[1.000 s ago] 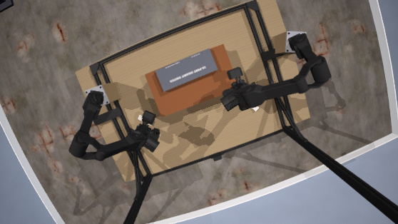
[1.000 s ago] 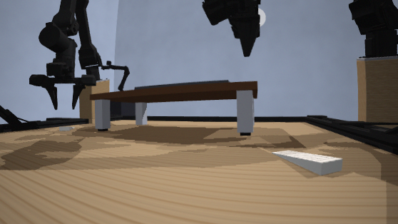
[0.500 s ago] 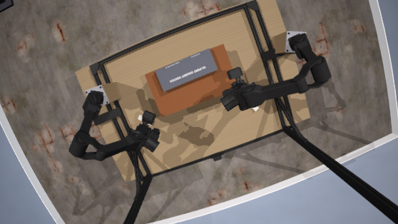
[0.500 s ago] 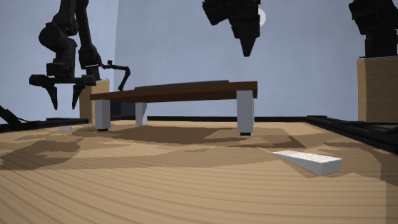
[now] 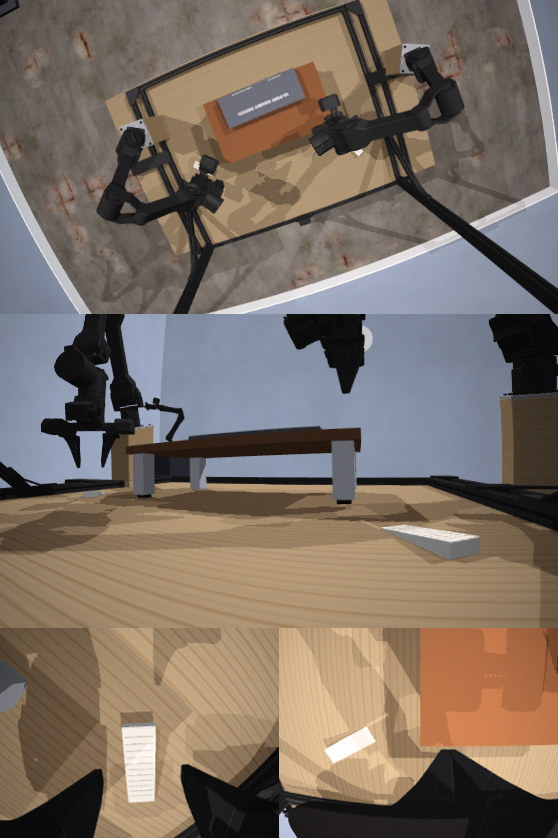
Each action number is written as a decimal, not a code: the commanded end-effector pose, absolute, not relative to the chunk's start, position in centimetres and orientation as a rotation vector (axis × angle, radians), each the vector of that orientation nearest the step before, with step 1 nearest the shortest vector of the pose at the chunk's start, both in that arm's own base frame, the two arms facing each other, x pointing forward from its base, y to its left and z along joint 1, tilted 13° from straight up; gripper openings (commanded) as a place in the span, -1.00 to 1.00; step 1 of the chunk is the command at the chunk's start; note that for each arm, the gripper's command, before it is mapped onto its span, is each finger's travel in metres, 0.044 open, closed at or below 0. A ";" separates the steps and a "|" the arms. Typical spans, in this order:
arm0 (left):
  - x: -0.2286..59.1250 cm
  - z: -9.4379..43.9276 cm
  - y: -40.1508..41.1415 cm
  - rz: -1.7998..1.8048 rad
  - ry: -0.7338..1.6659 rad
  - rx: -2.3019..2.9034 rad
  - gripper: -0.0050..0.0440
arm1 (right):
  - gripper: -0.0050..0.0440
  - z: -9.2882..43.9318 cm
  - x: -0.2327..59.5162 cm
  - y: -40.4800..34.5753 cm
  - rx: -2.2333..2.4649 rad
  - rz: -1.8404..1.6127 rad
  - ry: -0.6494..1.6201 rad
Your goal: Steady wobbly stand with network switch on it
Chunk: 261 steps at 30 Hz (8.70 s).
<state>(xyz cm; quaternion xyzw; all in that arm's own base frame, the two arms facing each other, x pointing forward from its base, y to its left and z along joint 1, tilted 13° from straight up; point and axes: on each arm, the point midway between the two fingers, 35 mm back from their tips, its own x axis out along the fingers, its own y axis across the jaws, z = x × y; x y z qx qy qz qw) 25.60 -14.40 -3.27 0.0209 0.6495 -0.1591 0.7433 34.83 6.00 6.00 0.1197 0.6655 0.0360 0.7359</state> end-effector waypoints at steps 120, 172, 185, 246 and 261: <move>33.6 62.4 -16.6 -0.496 -0.661 -0.199 0.17 | -0.80 6.0 34.8 6.0 0.263 0.079 1.462; 1.8 80.4 -0.8 -0.325 -1.680 -0.374 0.17 | -0.80 6.0 34.8 6.0 0.263 0.079 1.462; 18.7 75.2 -9.3 -0.427 -1.192 -0.280 0.17 | -0.80 6.0 34.8 6.0 0.263 0.079 1.462; 43.8 30.9 -22.0 -0.510 0.237 -0.077 0.17 | -0.80 6.0 34.8 6.0 0.263 0.079 1.462; 41.9 19.6 -21.3 -0.489 0.559 -0.041 0.17 | -0.80 6.0 34.8 6.0 0.263 0.079 1.462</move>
